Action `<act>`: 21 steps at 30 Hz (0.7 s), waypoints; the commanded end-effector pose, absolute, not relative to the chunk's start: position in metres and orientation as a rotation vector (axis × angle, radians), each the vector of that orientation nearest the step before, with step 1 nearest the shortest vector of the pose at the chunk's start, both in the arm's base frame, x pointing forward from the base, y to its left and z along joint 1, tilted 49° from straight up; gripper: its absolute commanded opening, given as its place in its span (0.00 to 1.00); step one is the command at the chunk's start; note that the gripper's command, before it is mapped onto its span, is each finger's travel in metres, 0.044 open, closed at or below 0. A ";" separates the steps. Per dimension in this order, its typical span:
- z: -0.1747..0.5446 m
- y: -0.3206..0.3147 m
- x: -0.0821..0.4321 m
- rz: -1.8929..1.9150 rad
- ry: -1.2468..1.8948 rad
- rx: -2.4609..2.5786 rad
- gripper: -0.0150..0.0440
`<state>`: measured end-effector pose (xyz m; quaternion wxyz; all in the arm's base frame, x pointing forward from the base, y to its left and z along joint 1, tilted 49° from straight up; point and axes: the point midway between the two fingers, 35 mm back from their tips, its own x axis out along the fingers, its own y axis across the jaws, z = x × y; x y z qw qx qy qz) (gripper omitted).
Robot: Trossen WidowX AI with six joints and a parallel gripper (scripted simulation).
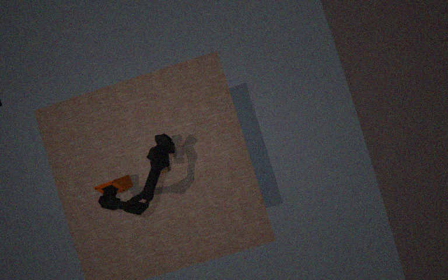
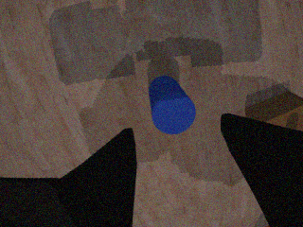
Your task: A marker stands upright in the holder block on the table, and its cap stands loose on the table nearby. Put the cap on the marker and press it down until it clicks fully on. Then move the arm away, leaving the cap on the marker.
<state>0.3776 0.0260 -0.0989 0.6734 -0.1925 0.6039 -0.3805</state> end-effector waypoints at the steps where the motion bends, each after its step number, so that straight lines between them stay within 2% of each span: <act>1: -0.103 0.021 0.378 -0.854 1.357 -0.444 0.66; 21: -0.125 -0.004 0.378 -0.854 1.357 -0.445 0.66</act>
